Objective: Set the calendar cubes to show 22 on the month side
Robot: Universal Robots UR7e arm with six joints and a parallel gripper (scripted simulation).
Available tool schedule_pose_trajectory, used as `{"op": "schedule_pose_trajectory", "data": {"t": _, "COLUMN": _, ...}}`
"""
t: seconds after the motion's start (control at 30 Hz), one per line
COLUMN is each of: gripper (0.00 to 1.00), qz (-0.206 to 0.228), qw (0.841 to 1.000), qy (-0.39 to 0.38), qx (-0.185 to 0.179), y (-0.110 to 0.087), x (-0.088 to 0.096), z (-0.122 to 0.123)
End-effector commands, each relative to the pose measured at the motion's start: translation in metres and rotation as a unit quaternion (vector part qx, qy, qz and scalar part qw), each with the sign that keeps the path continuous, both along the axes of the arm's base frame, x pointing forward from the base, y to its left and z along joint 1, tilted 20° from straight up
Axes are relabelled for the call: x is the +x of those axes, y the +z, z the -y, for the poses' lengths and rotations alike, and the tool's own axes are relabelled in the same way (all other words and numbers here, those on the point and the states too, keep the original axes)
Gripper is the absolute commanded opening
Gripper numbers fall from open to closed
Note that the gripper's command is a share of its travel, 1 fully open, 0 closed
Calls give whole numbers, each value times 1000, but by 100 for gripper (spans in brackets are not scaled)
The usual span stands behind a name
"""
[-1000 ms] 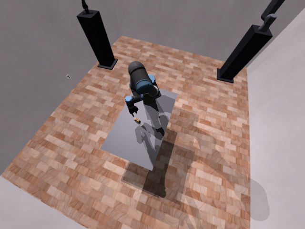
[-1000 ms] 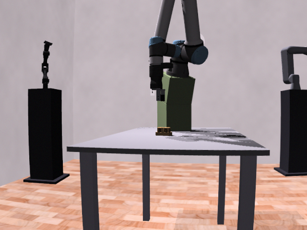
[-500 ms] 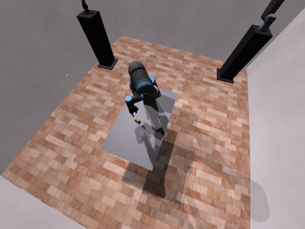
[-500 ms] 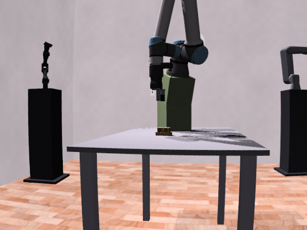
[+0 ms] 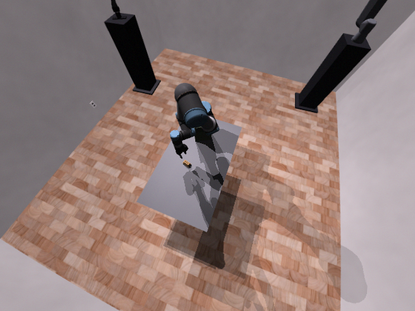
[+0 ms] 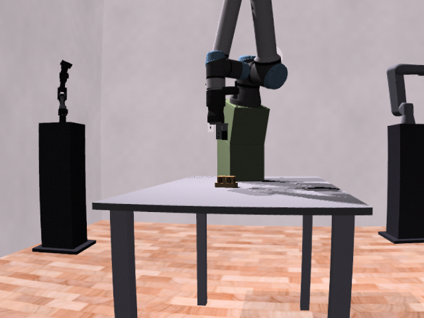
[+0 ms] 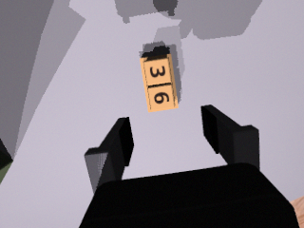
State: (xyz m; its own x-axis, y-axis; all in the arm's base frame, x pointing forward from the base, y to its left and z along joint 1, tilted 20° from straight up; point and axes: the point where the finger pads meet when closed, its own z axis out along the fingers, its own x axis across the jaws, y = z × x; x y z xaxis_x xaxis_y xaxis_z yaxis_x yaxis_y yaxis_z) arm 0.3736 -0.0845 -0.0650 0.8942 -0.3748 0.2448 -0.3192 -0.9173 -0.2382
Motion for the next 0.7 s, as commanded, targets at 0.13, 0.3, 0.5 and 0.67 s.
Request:
{"op": "schedule_pose_trajectory", "data": {"t": 0.13, "gripper": 100, "qz": 0, "qw": 1000, "qy": 0, "qx": 0, "y": 0, "x": 0, "z": 0}}
{"op": "schedule_pose_trajectory", "data": {"t": 0.3, "gripper": 100, "qz": 0, "qw": 1000, "qy": 0, "qx": 0, "y": 0, "x": 0, "z": 0}}
{"op": "schedule_pose_trajectory", "data": {"t": 0.5, "gripper": 100, "qz": 0, "qw": 1000, "qy": 0, "qx": 0, "y": 0, "x": 0, "z": 0}}
{"op": "schedule_pose_trajectory", "data": {"t": 0.67, "gripper": 100, "qz": 0, "qw": 1000, "qy": 0, "qx": 0, "y": 0, "x": 0, "z": 0}}
